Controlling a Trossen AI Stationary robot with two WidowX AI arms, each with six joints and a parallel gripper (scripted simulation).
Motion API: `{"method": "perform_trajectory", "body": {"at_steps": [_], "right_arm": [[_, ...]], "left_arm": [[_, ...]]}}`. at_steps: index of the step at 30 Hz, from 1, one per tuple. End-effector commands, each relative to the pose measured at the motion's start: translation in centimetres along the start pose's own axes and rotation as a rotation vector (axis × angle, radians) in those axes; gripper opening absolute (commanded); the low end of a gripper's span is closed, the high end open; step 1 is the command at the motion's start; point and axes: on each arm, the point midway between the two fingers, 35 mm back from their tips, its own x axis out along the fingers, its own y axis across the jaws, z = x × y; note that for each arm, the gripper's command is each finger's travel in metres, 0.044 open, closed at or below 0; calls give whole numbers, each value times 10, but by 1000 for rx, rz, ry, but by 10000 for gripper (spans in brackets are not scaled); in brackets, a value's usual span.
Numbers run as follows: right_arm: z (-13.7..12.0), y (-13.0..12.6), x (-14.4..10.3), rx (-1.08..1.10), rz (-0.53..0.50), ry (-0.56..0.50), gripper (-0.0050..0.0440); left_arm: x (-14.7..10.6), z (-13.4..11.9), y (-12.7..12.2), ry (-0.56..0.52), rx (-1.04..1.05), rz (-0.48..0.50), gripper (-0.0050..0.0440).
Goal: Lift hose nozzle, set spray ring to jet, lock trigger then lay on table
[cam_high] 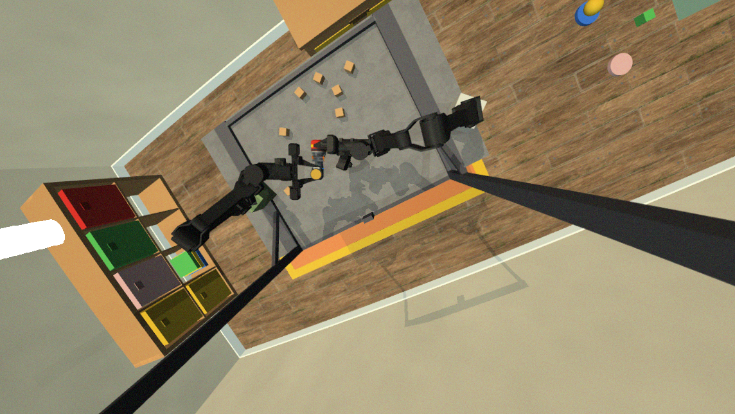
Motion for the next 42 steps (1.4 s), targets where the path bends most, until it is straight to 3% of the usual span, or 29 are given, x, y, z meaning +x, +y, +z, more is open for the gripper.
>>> {"method": "perform_trajectory", "body": {"at_steps": [1, 11, 17, 19, 30, 31, 42], "right_arm": [[3, -12, 0, 4, 65, -6, 0], [5, -20, 3, 10, 219, -14, 0], [5, -18, 2, 8, 188, -12, 0], [5, -21, 2, 10, 262, -15, 0], [7, -27, 5, 13, 428, -22, 0], [6, -25, 4, 11, 402, -20, 407], [6, -24, 4, 12, 403, -20, 407]], "left_arm": [[-2, 22, -2, -50, 53, 1, 167], [-2, 22, -2, -50, 53, 1, 167], [-2, 22, -2, -50, 53, 1, 167], [-2, 22, -2, -50, 53, 1, 167], [-2, 22, -2, -50, 53, 1, 167], [-2, 22, -2, -50, 53, 1, 167], [-2, 22, -2, -50, 53, 1, 167]]}}
